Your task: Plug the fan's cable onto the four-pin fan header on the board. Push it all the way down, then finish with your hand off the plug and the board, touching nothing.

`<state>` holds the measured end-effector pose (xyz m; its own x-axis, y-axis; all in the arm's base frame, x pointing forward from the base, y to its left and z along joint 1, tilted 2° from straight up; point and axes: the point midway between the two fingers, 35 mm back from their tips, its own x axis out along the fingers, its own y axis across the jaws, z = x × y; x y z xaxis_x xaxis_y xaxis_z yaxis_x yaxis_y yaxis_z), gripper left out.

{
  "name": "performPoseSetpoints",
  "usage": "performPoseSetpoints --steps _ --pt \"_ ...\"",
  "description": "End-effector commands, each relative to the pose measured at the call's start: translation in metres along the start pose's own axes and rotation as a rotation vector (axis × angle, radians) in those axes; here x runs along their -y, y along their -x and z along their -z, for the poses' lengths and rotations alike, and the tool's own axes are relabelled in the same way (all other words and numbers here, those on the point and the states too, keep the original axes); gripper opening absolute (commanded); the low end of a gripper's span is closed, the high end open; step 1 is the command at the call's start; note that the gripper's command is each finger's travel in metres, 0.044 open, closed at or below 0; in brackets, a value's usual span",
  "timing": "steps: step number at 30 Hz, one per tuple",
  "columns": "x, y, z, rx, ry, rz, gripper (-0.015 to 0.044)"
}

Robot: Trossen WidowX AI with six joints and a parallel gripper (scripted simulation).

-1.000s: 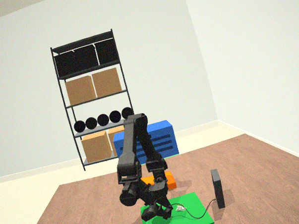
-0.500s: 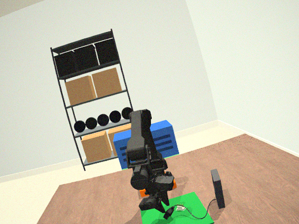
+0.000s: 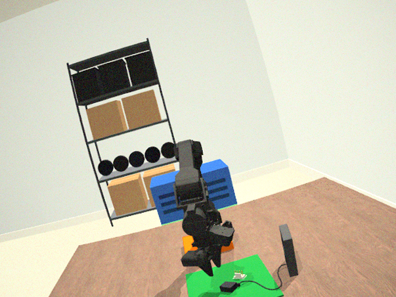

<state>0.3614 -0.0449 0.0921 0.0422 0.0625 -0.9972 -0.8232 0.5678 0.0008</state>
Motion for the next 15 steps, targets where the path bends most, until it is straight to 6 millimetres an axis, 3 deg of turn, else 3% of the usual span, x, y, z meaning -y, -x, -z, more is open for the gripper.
performPoseSetpoints --steps 1,6,15 --pt "-0.0006 -0.0007 -0.0005 0.004 0.003 -0.003 0.031" --pt "-0.0006 -0.0007 -0.0005 0.004 0.003 -0.003 0.044" --pt "-0.0006 -0.0007 -0.0005 0.004 0.003 -0.003 0.044"
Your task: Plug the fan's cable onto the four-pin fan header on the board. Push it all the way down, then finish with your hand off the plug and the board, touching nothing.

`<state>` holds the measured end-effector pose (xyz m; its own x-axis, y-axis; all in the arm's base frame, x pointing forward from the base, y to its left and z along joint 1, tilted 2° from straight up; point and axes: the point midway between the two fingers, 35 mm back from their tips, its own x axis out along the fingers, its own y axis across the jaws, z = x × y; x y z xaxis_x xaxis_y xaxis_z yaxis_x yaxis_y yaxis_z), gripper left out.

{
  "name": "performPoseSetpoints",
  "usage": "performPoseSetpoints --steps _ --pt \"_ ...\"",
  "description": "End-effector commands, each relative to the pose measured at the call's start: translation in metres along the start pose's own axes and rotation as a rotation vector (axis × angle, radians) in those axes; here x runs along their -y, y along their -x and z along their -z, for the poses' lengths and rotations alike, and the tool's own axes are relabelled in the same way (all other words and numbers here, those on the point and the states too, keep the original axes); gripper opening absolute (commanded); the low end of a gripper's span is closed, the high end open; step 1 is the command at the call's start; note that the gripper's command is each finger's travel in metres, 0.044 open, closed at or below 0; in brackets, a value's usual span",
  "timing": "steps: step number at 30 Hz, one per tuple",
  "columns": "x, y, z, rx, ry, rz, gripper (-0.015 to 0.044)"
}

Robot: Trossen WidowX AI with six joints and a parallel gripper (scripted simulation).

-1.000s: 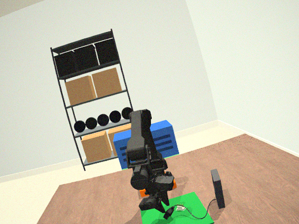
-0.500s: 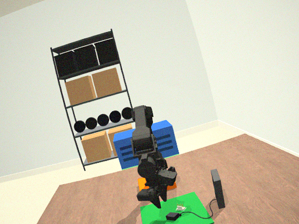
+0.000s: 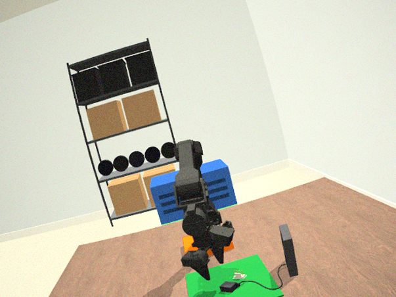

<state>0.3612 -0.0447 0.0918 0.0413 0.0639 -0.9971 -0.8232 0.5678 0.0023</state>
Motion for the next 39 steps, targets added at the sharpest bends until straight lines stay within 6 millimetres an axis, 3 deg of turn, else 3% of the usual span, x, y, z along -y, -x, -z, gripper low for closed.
performPoseSetpoints --steps 1,15,24,35,39 --pt "0.0 0.0 0.0 0.003 0.004 -0.002 0.044" --pt "0.0 0.0 0.0 0.0 0.0 0.0 0.044" --pt "-0.008 0.006 -0.04 -0.26 -0.17 0.012 0.021" --pt "-0.008 0.006 -0.04 -0.26 -0.17 0.012 0.021" --pt "-0.007 -0.015 -0.04 -0.26 -0.17 0.012 0.021"
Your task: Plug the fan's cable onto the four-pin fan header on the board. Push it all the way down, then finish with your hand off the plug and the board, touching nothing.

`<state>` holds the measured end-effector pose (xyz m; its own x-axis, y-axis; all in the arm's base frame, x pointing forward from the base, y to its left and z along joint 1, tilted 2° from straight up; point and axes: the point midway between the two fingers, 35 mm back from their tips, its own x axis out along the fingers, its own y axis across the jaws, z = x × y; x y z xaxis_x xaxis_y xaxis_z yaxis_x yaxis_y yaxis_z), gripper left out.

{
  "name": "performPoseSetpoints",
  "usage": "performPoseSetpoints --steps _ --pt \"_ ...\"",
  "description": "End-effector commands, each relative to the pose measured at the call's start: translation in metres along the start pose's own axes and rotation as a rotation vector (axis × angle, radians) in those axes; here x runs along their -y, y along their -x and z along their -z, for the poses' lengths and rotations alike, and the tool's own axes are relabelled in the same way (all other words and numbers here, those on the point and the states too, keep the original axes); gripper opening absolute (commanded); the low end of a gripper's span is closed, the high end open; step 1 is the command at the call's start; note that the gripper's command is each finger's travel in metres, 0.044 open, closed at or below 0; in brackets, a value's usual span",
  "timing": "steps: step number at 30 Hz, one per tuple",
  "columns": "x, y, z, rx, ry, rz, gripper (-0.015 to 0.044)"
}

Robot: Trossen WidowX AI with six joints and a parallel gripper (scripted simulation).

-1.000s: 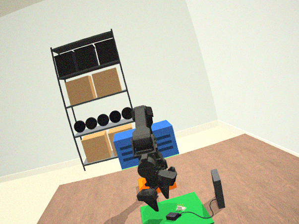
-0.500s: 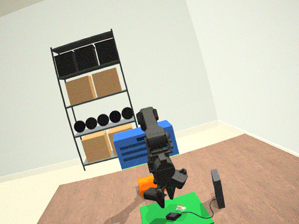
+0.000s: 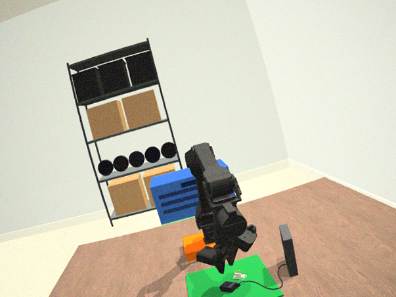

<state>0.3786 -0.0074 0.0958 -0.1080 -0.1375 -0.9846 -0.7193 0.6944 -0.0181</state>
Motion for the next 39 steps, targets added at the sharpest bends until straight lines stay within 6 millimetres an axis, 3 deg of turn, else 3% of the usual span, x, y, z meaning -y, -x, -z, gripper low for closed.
performPoseSetpoints --steps 1,32,38,39 --pt "0.0 -0.023 -0.005 -0.009 -0.005 -0.001 0.021" --pt "-0.001 -0.064 -0.014 -0.009 -0.005 -0.001 0.021" --pt "-0.001 -0.065 -0.014 -0.009 -0.005 -0.001 0.021" --pt "0.0 -0.062 -0.015 -0.004 -0.001 -0.001 0.0184"
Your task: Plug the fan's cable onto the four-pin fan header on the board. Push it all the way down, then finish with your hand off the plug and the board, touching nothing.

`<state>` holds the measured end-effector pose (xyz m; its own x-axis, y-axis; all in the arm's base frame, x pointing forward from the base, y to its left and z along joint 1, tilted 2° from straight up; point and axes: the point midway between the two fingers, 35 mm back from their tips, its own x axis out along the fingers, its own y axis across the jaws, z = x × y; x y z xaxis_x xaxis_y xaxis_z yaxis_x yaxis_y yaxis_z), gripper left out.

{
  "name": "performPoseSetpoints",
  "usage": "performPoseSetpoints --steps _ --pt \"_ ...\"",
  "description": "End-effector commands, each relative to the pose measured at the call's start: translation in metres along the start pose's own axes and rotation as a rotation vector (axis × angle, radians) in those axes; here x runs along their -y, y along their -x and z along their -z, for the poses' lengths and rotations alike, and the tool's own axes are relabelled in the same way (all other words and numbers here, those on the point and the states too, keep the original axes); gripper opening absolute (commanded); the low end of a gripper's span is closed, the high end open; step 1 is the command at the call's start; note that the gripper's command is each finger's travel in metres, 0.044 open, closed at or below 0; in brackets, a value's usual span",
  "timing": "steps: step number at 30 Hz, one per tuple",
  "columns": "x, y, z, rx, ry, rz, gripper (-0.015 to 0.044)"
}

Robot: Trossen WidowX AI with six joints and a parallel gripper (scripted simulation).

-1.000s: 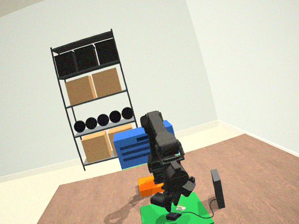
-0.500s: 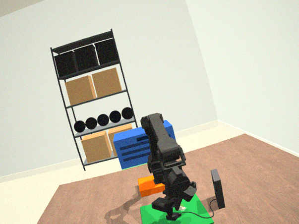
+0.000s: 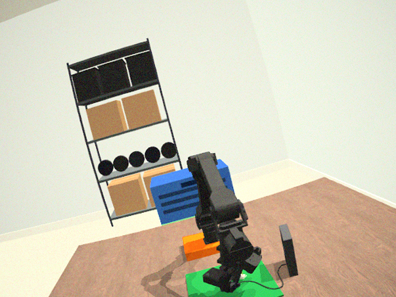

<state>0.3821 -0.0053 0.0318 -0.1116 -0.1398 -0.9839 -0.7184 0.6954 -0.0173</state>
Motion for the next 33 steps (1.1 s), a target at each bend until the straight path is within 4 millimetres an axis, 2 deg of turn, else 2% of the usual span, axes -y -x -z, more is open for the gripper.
performPoseSetpoints --steps 1,4,14,33 --pt "0.0 0.0 0.0 0.0 0.0 0.0 0.0158" --pt "0.0 0.0 0.0 0.0 0.0 0.0 0.0079" --pt "0.0 0.001 0.0 0.0 0.0 0.0 0.0" --pt "0.0 0.057 0.014 -0.004 -0.003 0.0 0.0"
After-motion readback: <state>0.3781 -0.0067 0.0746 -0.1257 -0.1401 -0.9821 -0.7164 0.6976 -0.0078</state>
